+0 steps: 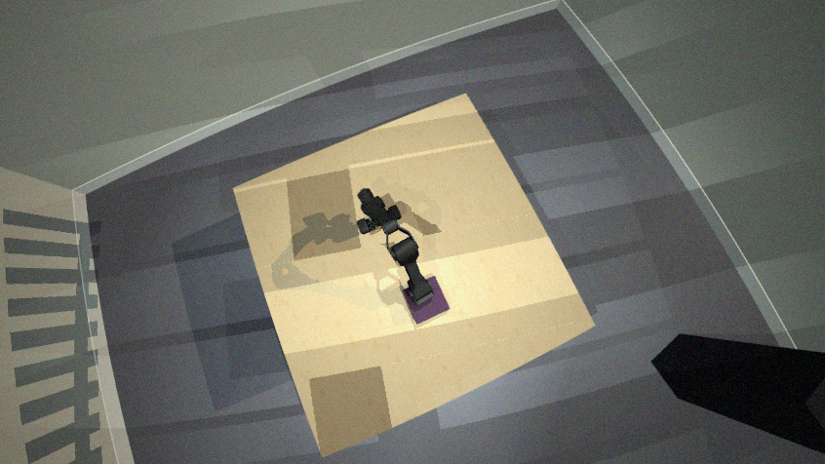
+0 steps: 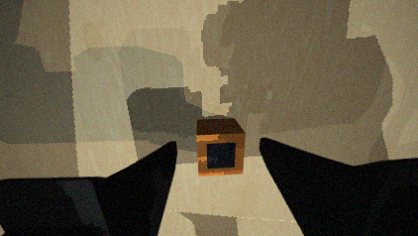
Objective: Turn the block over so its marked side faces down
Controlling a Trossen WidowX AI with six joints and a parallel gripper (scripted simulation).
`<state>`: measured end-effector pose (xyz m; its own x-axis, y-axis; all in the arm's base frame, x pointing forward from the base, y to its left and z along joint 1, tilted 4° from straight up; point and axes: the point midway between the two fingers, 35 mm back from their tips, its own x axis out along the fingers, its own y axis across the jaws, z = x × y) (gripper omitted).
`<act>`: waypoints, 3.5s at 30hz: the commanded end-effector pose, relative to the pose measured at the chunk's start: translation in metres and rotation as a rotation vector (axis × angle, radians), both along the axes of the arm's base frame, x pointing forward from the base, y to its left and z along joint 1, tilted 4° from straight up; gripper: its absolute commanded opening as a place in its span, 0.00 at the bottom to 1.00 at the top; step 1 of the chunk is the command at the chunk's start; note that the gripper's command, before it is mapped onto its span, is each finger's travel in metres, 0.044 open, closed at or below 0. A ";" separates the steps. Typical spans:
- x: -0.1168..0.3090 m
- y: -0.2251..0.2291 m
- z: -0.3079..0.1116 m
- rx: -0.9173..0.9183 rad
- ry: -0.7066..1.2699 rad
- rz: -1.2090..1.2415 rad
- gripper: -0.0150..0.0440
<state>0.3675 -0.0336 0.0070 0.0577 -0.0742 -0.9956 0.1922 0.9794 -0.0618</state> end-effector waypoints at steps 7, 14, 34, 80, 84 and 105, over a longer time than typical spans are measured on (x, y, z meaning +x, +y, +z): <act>0.000 0.001 -0.001 0.005 0.000 0.005 0.43; 0.000 0.001 -0.001 0.005 0.000 0.005 0.35; 0.000 0.003 0.026 -0.006 -0.054 0.010 0.25; 0.007 0.002 -0.003 -0.119 -0.652 0.049 0.25; 0.008 0.002 -0.009 -0.129 -0.707 0.053 0.25; -0.005 0.002 -0.013 -0.187 -0.994 0.067 0.25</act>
<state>0.3683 -0.0312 -0.0063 0.8455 -0.1823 -0.5018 0.1823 0.9820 -0.0494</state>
